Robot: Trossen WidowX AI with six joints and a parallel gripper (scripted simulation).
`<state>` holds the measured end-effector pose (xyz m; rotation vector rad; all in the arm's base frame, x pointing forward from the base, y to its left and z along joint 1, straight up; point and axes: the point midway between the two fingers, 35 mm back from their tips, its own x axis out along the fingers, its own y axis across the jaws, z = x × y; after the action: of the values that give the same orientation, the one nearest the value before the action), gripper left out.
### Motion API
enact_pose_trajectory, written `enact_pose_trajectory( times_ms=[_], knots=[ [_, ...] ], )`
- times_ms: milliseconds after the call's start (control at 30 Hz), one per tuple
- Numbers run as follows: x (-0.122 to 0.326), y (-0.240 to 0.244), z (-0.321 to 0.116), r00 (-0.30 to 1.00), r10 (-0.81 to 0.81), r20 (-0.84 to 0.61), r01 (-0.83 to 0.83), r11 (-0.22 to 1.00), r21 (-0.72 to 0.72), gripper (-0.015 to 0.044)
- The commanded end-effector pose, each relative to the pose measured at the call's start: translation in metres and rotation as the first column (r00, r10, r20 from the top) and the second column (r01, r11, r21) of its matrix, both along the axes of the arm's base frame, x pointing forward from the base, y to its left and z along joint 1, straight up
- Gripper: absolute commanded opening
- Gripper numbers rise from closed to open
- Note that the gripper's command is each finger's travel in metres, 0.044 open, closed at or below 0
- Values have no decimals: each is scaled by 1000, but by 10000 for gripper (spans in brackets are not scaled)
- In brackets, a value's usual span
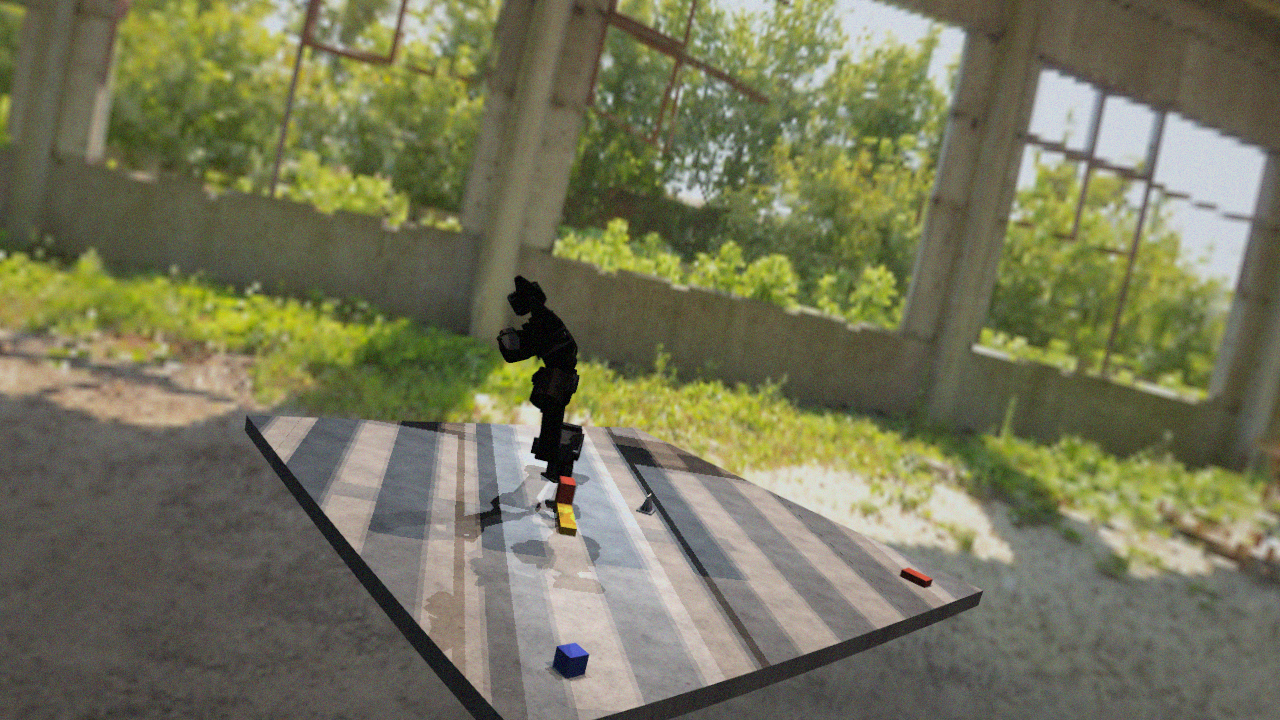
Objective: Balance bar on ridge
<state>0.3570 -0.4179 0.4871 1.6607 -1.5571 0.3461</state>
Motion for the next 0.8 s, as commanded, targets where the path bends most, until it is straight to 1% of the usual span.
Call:
enact_pose_trajectory(
  times_ms=[0,200,467,633,767],
  knots=[
    [-43,-4,28,997,-38,71,42,997,-61,315],
    [-103,1,64,983,-88,162,113,982,-150,315],
    [-179,24,109,953,-135,270,212,937,-278,315],
    [-220,65,146,934,-135,331,257,896,-361,315],
    [-252,87,162,916,-143,374,305,855,-420,315]
  ],
)
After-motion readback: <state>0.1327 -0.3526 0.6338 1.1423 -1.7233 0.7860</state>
